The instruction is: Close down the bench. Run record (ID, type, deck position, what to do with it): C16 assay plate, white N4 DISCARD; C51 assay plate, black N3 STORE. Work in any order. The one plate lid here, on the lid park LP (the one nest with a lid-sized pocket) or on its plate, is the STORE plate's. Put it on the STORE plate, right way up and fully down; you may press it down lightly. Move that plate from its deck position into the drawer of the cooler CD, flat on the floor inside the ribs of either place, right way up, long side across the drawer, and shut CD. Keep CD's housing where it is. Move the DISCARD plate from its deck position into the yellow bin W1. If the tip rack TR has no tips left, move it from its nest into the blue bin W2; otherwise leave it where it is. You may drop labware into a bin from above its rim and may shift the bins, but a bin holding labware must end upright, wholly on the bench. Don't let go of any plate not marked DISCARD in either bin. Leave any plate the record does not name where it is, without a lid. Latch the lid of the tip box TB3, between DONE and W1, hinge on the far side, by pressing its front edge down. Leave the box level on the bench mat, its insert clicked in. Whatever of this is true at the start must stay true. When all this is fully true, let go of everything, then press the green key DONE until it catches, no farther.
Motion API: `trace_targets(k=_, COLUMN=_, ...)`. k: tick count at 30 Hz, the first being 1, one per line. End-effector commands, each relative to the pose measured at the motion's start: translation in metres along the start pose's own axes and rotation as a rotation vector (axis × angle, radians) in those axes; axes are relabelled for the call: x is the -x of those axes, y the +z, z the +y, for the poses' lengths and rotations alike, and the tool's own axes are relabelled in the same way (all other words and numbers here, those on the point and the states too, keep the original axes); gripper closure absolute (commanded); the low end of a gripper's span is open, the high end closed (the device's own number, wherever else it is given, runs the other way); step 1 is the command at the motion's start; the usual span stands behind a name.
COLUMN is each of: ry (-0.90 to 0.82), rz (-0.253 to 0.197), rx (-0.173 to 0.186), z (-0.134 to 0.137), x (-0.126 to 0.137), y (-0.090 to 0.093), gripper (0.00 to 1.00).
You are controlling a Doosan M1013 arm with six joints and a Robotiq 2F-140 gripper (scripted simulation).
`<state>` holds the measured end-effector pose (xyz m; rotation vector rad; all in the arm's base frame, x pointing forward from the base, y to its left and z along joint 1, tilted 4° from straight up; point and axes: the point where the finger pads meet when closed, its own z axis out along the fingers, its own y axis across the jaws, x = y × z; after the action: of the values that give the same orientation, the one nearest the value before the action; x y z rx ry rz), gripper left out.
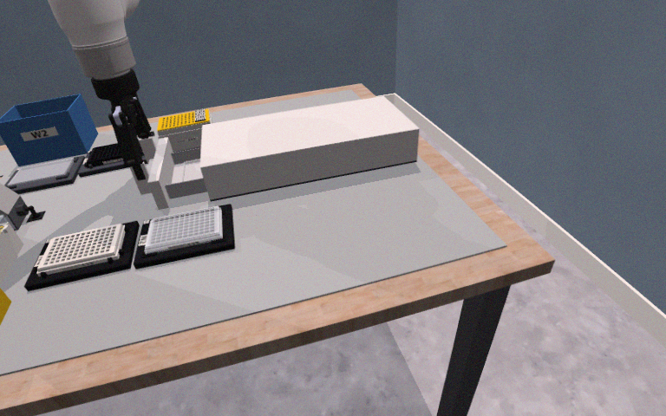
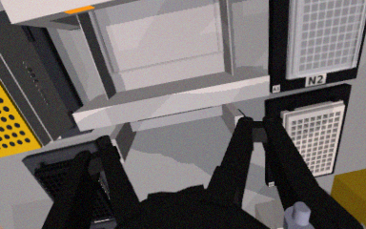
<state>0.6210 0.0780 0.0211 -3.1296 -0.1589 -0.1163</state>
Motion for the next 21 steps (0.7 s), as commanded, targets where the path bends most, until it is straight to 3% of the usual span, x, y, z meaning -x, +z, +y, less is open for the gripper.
trace_targets(k=1, ry=0.000, rz=0.000, rx=0.000, z=0.000, x=0.005, y=0.000, gripper=1.00)
trace_targets(k=21, ry=0.000, rz=0.000, rx=0.000, z=0.000, x=0.024, y=0.000, gripper=1.00)
